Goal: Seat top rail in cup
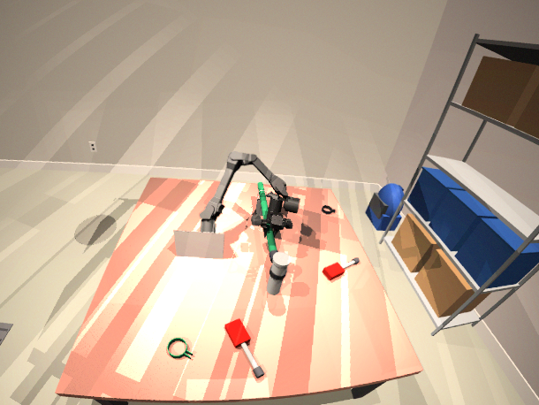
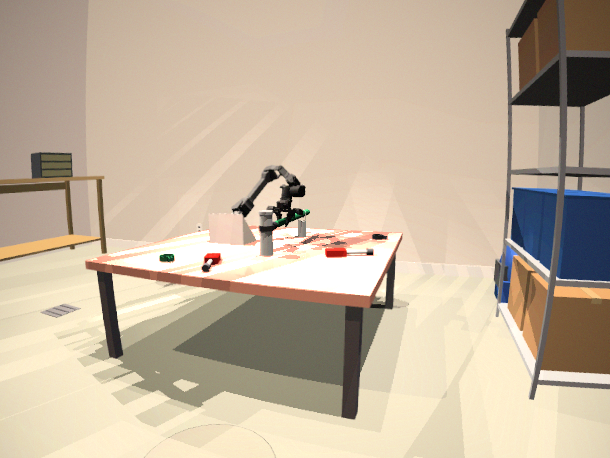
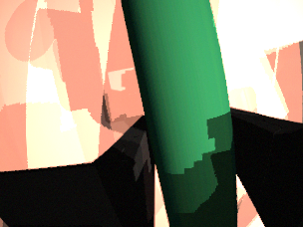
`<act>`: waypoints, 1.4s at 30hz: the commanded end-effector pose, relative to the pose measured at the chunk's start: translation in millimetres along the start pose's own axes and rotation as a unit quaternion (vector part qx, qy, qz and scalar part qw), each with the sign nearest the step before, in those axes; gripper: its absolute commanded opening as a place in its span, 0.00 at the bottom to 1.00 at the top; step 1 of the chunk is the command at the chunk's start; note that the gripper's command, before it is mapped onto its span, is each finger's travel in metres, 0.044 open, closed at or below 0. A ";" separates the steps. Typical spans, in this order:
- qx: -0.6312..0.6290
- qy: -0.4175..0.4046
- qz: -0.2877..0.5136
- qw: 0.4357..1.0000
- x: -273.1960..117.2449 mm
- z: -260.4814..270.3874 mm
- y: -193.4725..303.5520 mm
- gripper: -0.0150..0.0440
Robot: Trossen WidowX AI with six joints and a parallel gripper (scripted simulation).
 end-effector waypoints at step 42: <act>-0.002 0.002 0.000 1.000 -1.3 4.0 -15.5 0.74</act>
Point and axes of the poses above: the point midway between the two fingers, 35 mm back from their tips, its own x axis out along the fingers, its own z axis across the jaws, y = z × x, the point moved 8 cm from there along -x, back along the fingers, and after that the axes turned 4 degrees about x, right-handed, at the moved point
